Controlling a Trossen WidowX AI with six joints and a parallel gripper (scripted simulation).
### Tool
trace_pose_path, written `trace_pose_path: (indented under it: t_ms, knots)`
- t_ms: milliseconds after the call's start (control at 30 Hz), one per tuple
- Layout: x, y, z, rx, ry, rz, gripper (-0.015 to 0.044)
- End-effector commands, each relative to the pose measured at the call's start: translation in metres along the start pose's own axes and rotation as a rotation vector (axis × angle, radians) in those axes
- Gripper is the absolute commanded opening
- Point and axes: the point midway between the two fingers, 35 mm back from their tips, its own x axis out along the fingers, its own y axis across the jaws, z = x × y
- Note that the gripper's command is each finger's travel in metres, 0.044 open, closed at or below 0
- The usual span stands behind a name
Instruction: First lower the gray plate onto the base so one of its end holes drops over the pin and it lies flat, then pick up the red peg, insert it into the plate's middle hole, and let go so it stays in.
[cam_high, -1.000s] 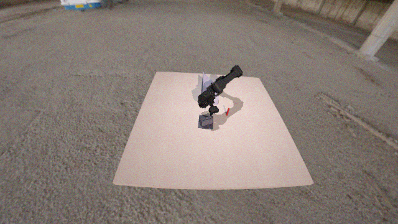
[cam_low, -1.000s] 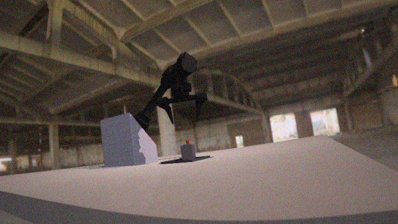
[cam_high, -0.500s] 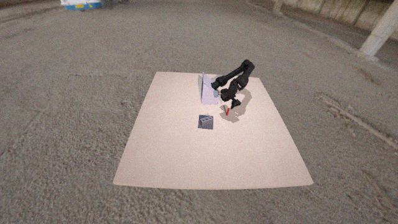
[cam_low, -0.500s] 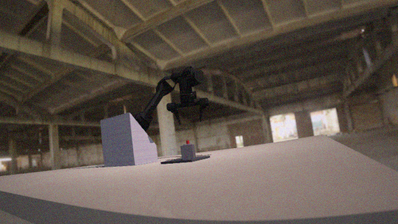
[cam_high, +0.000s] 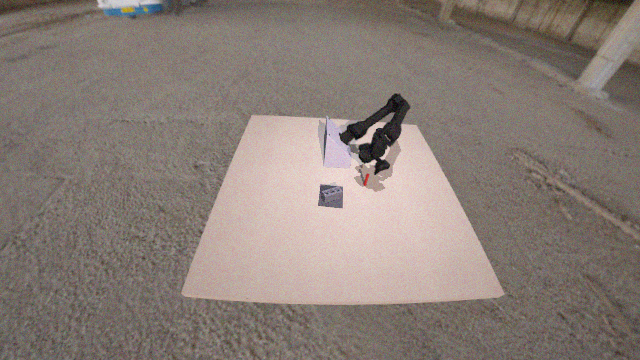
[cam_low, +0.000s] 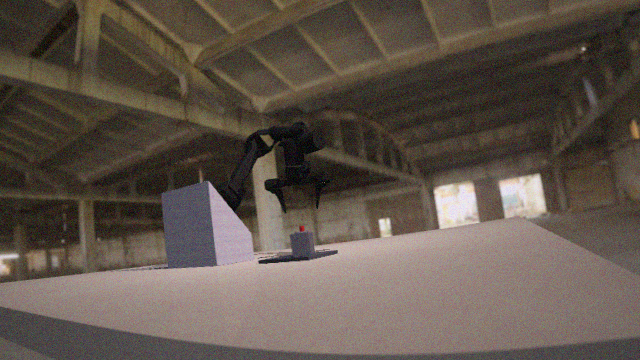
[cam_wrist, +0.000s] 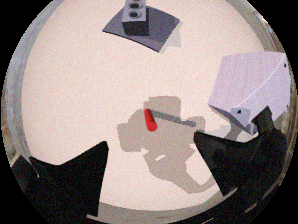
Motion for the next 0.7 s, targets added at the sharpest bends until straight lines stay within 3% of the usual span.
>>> trace_pose_path:
  t_ms: [0, 667]
  knots:
    - [0.012, -0.003, -0.002, 0.007, 0.007, -0.003, 0.044]
    - [0.044, -0.003, -0.002, 0.006, 0.006, -0.003, 0.044]
